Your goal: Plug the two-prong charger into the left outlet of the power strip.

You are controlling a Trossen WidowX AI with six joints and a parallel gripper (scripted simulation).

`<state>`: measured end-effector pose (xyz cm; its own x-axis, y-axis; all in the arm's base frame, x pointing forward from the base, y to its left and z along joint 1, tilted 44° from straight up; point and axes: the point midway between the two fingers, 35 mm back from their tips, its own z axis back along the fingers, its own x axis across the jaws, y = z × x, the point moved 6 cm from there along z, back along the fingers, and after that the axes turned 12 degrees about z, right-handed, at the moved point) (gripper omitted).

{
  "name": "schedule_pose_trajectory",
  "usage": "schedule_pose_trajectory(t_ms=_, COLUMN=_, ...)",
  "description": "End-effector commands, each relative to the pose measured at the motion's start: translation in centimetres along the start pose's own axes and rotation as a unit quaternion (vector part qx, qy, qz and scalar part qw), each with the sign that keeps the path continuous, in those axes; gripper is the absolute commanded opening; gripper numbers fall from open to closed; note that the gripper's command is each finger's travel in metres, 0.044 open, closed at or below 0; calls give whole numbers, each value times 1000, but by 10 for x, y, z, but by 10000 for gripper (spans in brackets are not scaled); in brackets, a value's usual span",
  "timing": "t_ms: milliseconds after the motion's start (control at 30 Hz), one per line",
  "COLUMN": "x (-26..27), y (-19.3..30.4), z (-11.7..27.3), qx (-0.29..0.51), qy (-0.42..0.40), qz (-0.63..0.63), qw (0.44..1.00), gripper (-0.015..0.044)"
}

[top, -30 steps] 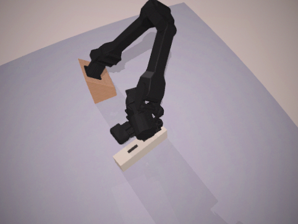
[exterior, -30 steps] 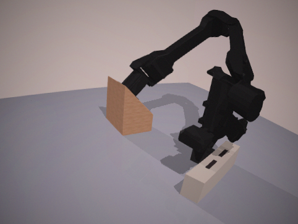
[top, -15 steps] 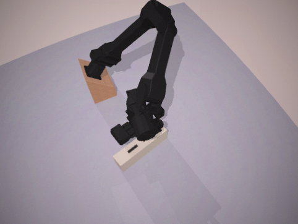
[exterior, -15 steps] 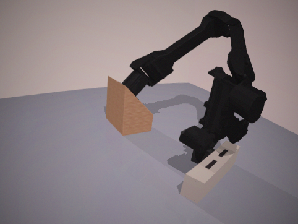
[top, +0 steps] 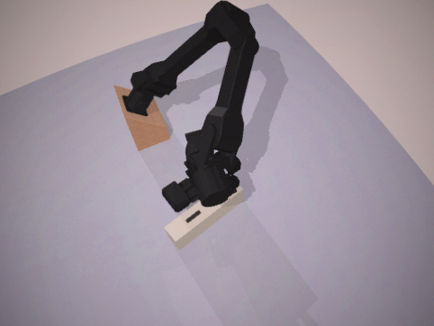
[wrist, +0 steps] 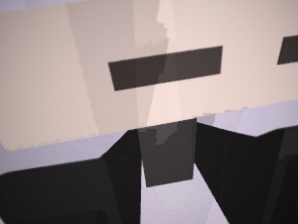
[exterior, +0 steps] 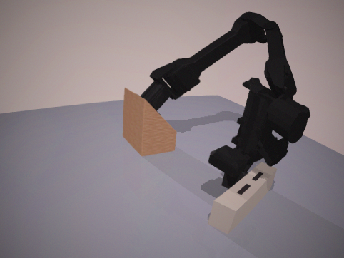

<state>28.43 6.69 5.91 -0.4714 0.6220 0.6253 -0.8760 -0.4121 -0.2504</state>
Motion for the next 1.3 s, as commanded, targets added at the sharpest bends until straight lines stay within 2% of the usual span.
schedule_pose_trajectory(t_ms=0, x=-1, y=-13, z=4, qx=-17, qy=5, qz=16, qw=1000, gripper=0)
schedule_pose_trajectory(t_ms=1267, x=0, y=-9, z=5, qx=-17, qy=5, qz=16, qw=1000, gripper=0)
